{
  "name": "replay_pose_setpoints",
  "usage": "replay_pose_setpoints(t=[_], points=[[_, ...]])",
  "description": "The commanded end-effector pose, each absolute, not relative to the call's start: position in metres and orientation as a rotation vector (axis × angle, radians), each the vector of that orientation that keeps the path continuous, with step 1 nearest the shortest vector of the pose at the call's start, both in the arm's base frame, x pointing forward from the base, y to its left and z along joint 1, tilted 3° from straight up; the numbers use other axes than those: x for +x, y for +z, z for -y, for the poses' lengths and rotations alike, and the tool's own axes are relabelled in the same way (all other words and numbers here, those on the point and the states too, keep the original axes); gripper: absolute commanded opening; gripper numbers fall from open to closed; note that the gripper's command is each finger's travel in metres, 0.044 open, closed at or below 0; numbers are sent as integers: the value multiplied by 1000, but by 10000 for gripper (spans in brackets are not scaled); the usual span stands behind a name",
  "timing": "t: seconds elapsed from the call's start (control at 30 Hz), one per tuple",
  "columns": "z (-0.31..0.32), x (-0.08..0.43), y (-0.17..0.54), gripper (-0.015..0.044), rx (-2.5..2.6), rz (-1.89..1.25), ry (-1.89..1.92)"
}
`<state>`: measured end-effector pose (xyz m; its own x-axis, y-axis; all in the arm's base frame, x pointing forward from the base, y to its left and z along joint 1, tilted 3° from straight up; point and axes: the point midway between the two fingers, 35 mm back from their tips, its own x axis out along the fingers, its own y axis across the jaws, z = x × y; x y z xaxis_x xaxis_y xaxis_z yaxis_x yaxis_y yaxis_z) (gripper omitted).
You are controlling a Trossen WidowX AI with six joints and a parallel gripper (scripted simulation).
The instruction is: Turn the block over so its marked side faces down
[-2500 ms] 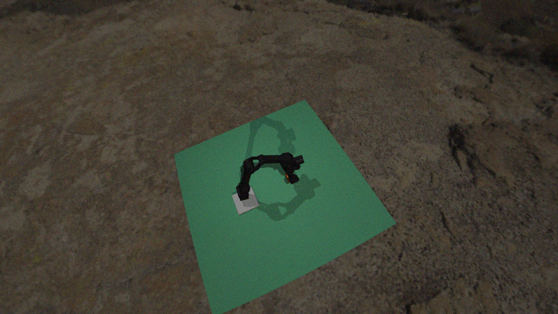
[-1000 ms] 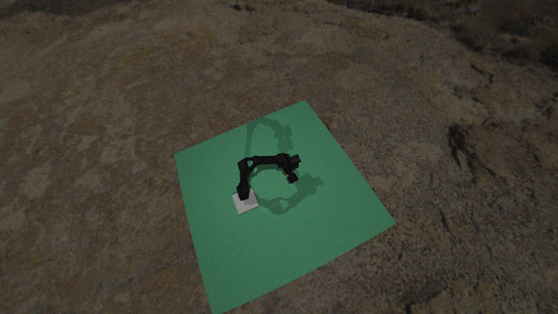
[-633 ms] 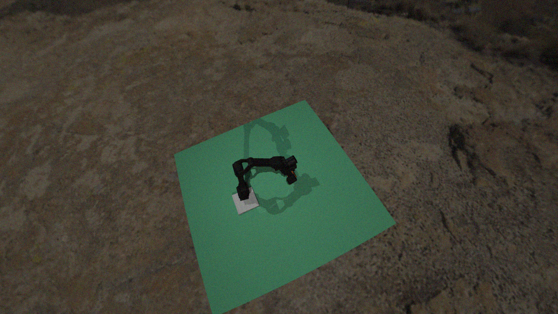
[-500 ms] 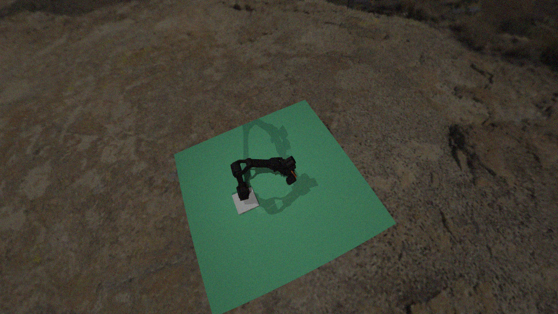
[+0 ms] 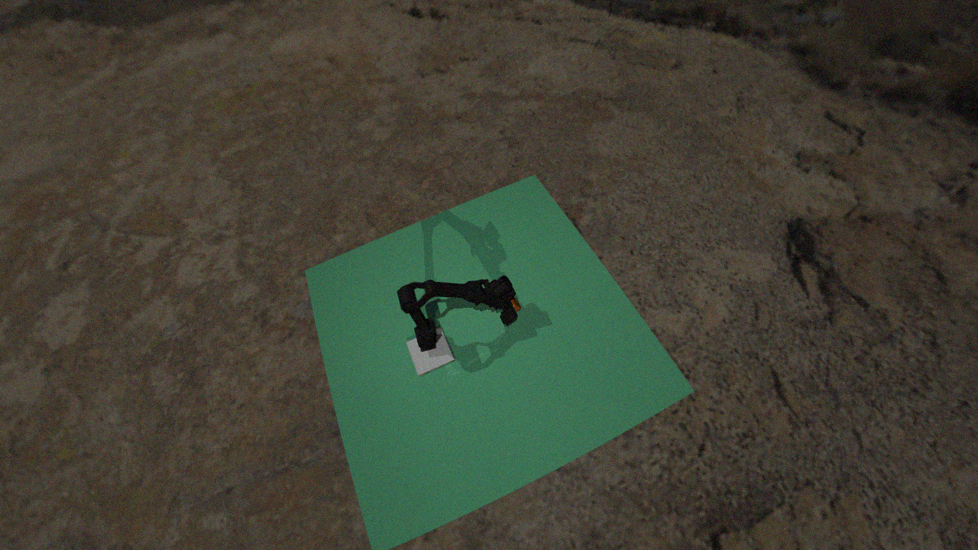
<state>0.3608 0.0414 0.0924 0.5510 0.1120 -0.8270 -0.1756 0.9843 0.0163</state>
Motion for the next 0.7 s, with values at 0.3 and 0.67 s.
replay_pose_setpoints(t=[0.3, 0.67], points=[[-43, 373, 76, 0, -50, -771, 178], [-43, 370, 66, 0, -31, -596, 176]])
